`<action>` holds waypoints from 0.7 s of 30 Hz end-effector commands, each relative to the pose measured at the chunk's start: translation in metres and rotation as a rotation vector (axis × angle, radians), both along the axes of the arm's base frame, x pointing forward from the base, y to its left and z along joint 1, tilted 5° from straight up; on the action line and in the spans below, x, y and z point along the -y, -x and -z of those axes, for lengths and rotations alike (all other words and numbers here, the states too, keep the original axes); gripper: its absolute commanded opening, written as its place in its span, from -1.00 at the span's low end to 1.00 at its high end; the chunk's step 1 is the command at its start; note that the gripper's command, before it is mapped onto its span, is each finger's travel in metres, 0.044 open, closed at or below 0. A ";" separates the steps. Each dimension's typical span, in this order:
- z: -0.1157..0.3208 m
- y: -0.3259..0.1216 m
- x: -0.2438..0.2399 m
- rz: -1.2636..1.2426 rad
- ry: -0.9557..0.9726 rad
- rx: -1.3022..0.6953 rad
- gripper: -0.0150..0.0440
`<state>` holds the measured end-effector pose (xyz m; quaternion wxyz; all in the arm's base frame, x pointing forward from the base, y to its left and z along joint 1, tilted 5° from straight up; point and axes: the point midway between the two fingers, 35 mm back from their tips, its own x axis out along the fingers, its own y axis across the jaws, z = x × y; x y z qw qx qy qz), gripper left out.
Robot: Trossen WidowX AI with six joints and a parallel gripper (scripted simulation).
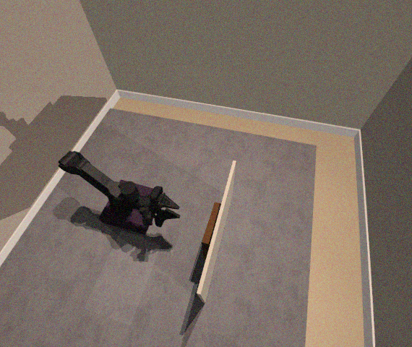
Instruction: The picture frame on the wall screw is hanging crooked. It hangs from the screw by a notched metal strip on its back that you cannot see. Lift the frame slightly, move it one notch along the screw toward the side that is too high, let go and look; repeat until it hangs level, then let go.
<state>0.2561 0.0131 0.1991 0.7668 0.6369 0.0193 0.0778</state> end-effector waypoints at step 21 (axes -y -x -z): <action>-0.002 -0.031 -0.001 0.009 -0.042 0.007 0.39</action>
